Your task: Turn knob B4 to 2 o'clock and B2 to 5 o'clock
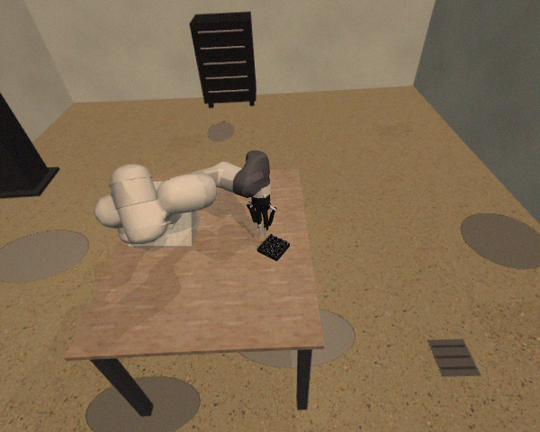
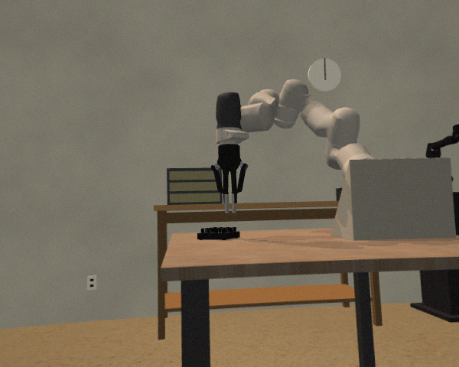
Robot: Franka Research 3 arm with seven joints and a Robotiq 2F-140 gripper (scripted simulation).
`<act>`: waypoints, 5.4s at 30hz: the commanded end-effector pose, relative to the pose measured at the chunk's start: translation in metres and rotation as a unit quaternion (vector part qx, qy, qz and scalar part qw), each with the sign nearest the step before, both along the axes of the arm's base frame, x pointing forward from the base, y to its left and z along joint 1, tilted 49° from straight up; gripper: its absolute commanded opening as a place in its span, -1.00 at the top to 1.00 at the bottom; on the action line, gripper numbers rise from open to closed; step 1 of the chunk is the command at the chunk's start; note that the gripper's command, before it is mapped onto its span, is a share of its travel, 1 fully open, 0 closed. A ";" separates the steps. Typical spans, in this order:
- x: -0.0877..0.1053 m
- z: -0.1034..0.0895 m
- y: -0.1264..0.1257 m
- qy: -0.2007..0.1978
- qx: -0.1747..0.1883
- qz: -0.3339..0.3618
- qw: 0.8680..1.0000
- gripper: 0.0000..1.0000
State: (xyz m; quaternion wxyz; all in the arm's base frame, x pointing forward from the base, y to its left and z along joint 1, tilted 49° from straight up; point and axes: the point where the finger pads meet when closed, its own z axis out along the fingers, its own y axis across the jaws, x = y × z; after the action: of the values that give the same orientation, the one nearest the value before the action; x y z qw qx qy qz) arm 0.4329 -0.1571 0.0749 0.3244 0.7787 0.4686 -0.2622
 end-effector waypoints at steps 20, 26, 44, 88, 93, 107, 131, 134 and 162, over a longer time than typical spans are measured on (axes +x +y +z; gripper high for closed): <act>-0.001 -0.005 -0.006 0.002 0.000 0.000 1.000 0.77; -0.001 -0.009 -0.012 0.002 0.000 0.000 1.000 0.77; -0.003 -0.022 -0.027 0.002 0.000 0.000 1.000 0.77; -0.004 -0.027 -0.033 0.002 0.000 0.000 1.000 0.77; -0.004 -0.027 -0.033 0.002 0.000 0.000 1.000 0.77; -0.004 -0.027 -0.033 0.002 0.000 0.000 1.000 0.77; -0.005 -0.027 -0.033 0.002 0.000 0.000 1.000 0.77; -0.005 -0.027 -0.033 0.002 0.000 0.000 1.000 0.77; -0.005 -0.027 -0.033 0.002 0.000 0.000 1.000 0.77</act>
State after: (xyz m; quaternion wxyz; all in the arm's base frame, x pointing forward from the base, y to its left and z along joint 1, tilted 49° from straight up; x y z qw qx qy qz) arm 0.4285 -0.1885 0.0481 0.3227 0.7777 0.4707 -0.2637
